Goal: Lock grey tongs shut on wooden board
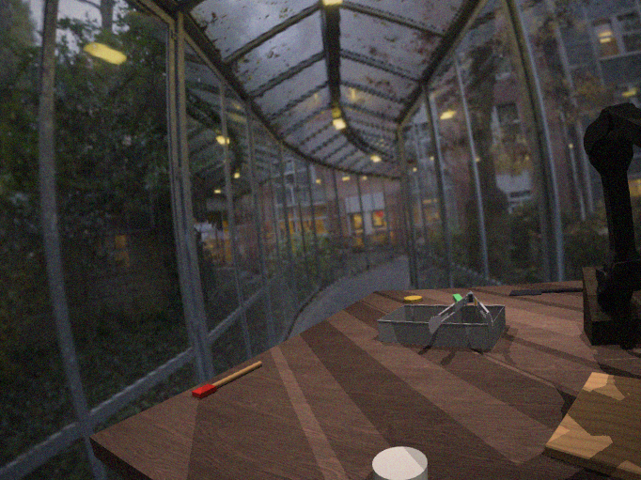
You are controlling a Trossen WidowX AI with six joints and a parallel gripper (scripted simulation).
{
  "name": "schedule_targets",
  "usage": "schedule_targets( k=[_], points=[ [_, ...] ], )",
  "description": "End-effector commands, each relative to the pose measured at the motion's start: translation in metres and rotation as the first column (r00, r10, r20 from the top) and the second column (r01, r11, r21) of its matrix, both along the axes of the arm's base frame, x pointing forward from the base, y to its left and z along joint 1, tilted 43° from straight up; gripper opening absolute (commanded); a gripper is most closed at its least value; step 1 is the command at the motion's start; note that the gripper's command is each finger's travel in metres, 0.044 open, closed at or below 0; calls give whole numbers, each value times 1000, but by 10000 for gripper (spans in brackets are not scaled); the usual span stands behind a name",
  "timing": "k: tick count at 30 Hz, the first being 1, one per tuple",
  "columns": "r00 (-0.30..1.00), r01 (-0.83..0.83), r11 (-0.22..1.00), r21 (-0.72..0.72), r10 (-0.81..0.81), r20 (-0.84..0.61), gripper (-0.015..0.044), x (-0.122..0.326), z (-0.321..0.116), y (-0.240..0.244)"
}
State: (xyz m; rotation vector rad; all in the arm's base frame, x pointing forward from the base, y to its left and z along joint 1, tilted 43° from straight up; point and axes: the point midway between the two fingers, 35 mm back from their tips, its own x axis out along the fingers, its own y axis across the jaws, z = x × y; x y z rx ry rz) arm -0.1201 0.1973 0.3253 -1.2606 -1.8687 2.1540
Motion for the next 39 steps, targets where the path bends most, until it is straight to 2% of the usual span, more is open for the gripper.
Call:
schedule_targets(
  k=[1,5,13,16,19,24,29,32,35,39],
  points=[
    [1000,0,1000,0,0,0,426,0,0,0],
    [998,62,997,-41,-62,-18,440,7,-2,9],
    [948,302,941,-151,-314,-59,440,48,-5,43],
    [896,405,880,-247,-436,-87,440,66,-10,56],
    [794,522,766,-375,-597,-114,440,93,-17,72],
    [531,649,490,-581,-839,-114,440,154,-35,91],
    [150,626,118,-771,-988,-29,440,228,-59,91],
    [-113,494,-105,-863,-992,56,440,275,-77,84],
    [-366,283,-285,-916,-915,171,440,322,-96,68],
    [-600,-20,-392,-920,-732,325,440,379,-124,35]
  ],
)
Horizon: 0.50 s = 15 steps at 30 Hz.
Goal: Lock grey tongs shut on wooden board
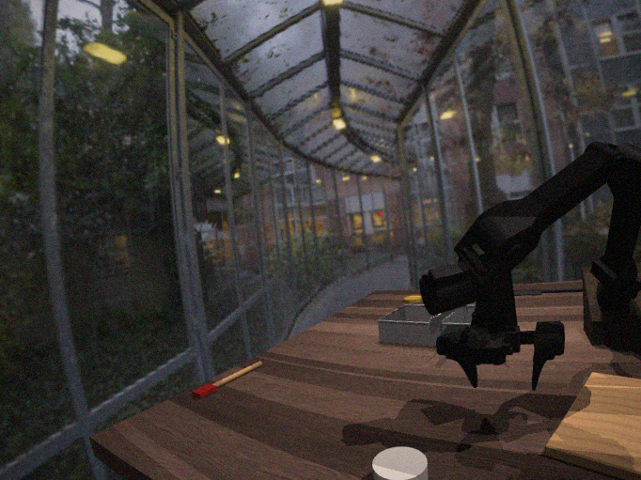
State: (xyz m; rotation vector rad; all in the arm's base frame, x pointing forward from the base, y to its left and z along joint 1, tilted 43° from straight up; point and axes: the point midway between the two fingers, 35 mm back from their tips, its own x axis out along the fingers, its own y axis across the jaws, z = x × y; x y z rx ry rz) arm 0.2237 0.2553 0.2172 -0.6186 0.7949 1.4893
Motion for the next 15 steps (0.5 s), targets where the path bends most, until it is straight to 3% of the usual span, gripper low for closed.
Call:
schedule_targets(
  k=[1,5,8,12,15],
  points=[
    [935,300,950,-87,-311,-171,440,48,-23,-34],
    [737,563,805,-189,-592,-326,440,91,-48,-76],
    [453,720,607,-338,-779,-433,440,116,-71,-117],
    [22,783,322,-532,-869,-494,440,138,-105,-181],
    [-264,740,121,-662,-853,-451,440,145,-128,-225]
  ],
)
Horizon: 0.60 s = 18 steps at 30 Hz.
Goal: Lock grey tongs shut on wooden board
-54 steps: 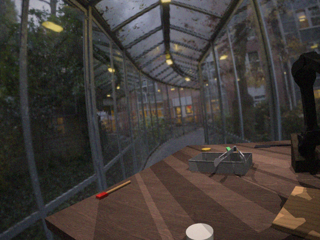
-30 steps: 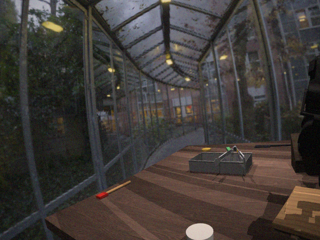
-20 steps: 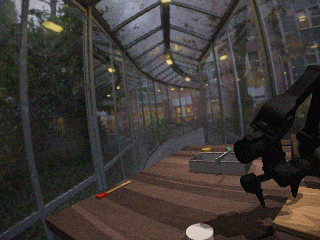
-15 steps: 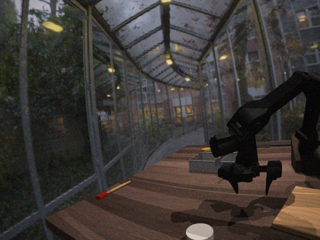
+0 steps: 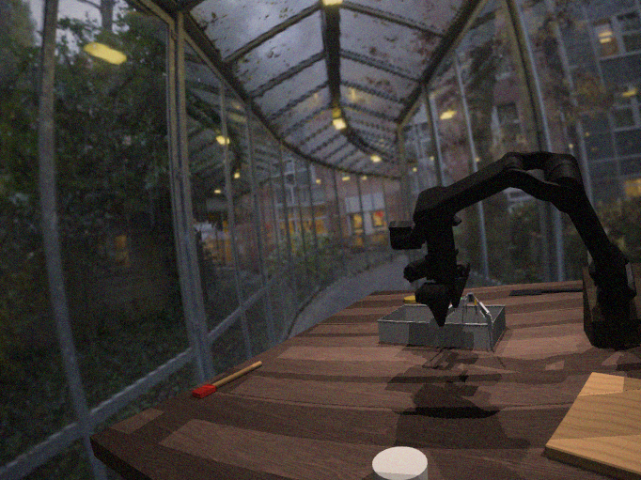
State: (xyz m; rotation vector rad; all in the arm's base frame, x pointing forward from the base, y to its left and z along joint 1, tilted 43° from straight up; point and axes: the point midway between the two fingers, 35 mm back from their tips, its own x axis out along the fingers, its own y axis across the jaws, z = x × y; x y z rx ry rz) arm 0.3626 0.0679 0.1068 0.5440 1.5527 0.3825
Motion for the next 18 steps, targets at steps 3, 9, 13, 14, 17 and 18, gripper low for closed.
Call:
schedule_targets(
  k=[3,9,13,14,17,18],
  points=[
    [914,341,939,-49,-343,-215,440,9,-38,-70],
    [394,753,618,-226,-698,-598,440,-2,-87,-139],
    [203,805,508,-306,-721,-662,440,-9,-100,-157],
    [203,805,508,-306,-721,-662,440,-9,-100,-157],
    [203,805,508,-306,-721,-662,440,-9,-100,-157],
    [203,805,508,-306,-721,-662,440,-9,-100,-157]
  ],
)
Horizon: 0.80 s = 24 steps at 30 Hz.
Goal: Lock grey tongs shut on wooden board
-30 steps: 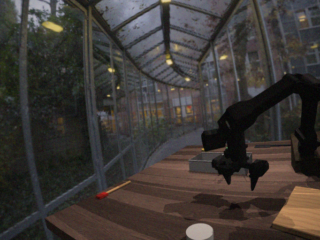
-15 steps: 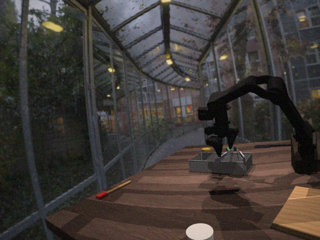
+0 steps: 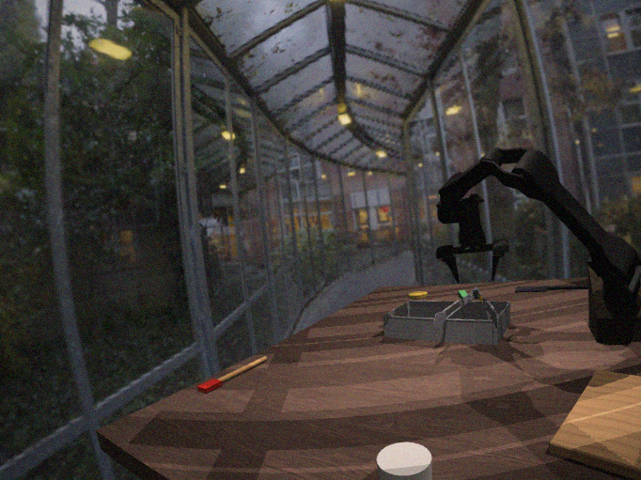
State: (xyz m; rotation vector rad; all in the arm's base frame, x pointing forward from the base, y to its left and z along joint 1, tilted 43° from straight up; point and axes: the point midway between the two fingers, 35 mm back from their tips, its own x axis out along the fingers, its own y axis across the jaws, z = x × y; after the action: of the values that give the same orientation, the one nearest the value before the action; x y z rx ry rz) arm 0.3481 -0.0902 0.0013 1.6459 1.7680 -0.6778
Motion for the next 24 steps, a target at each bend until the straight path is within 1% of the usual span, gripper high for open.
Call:
schedule_targets(
  k=[1,5,12,24],
  points=[
    [1000,7,1000,0,-7,10,440,6,5,2],
    [1000,7,1000,-1,-7,11,440,8,-2,-6],
    [1000,7,1000,-1,-7,11,440,9,-2,-7],
    [1000,8,1000,-2,-8,11,440,11,-14,3]
  ],
)
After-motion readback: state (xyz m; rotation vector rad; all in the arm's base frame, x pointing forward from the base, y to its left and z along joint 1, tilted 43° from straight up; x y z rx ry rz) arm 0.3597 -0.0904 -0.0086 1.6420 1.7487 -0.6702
